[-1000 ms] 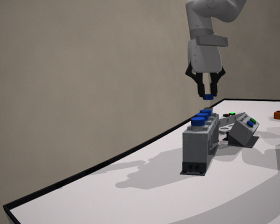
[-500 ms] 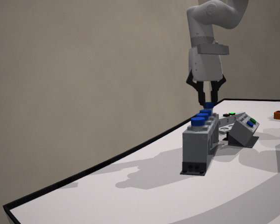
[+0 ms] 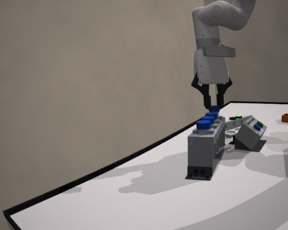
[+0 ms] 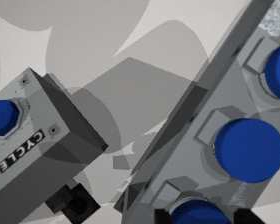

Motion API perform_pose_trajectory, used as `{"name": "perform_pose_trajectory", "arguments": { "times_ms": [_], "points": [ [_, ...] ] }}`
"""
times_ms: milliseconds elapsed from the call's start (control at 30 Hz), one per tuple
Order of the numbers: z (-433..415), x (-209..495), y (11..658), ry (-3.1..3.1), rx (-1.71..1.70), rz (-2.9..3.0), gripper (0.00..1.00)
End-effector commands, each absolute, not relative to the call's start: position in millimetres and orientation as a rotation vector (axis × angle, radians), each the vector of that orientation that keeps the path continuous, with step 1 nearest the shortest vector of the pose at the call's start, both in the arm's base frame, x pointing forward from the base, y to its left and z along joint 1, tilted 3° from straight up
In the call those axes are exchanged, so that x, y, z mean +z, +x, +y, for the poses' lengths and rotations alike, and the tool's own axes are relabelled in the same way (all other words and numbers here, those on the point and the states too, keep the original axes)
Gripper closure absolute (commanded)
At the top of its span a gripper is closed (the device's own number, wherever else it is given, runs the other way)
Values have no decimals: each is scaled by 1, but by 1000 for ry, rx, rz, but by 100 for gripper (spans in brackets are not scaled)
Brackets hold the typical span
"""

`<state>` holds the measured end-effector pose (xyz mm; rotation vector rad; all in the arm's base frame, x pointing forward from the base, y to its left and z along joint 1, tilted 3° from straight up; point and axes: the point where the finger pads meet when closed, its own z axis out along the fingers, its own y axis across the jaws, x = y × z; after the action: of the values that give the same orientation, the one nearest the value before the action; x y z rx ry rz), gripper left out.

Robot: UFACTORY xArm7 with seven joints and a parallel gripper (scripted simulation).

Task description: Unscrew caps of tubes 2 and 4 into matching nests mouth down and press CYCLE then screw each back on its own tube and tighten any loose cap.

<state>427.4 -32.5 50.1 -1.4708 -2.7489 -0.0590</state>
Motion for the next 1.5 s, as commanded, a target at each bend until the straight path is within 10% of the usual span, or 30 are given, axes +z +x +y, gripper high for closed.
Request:
{"name": "perform_pose_trajectory", "arguments": {
  "times_ms": [0, 767, 800, 1467],
  "points": [
    [-33, 50, 429, -1473, -63, -2752, 100],
    [-32, 43, 429, -1473, -63, -2752, 100],
    [-32, 43, 429, -1473, -63, -2752, 54],
    [-32, 43, 429, -1473, -63, -2752, 54]
  ]
}}
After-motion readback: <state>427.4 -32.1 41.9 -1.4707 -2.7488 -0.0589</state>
